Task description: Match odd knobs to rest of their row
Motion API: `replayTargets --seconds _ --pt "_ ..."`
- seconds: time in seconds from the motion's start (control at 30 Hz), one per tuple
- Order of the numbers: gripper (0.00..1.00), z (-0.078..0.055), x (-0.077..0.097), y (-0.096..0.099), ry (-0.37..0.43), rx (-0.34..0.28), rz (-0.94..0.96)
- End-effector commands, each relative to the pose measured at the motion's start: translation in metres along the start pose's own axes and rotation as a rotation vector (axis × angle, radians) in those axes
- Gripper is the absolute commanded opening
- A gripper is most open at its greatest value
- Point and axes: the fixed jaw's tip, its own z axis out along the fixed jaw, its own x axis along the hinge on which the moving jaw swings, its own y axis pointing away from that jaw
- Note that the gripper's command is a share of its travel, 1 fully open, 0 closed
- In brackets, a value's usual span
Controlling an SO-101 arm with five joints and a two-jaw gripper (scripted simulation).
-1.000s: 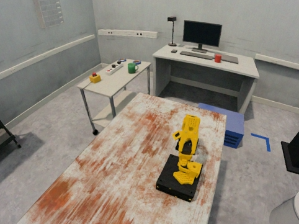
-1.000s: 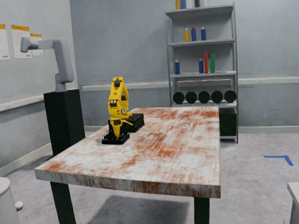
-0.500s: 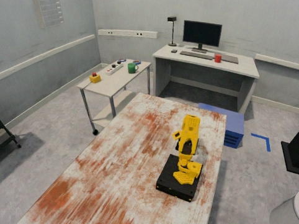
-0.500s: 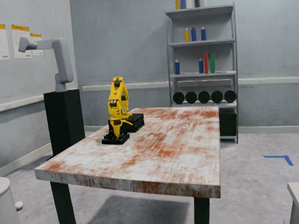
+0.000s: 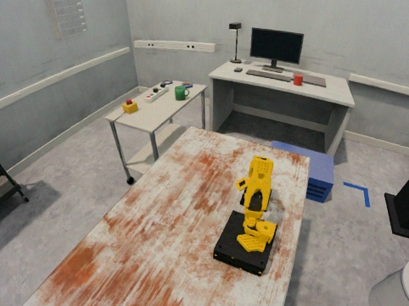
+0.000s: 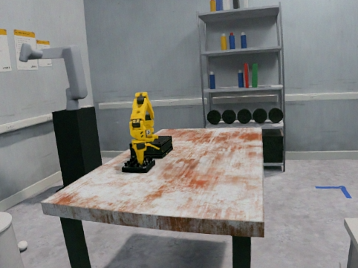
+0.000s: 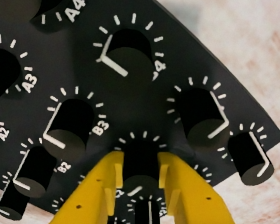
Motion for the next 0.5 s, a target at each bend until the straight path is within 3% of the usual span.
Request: replayTargets --seconds 0.0,0.47 --pt "0.04 0.0036 -0.0026 0.0046 -0.014 -0.026 0.006" --pt "0.01 0.0036 -0.0026 0.0046 -0.014 -0.026 0.006"
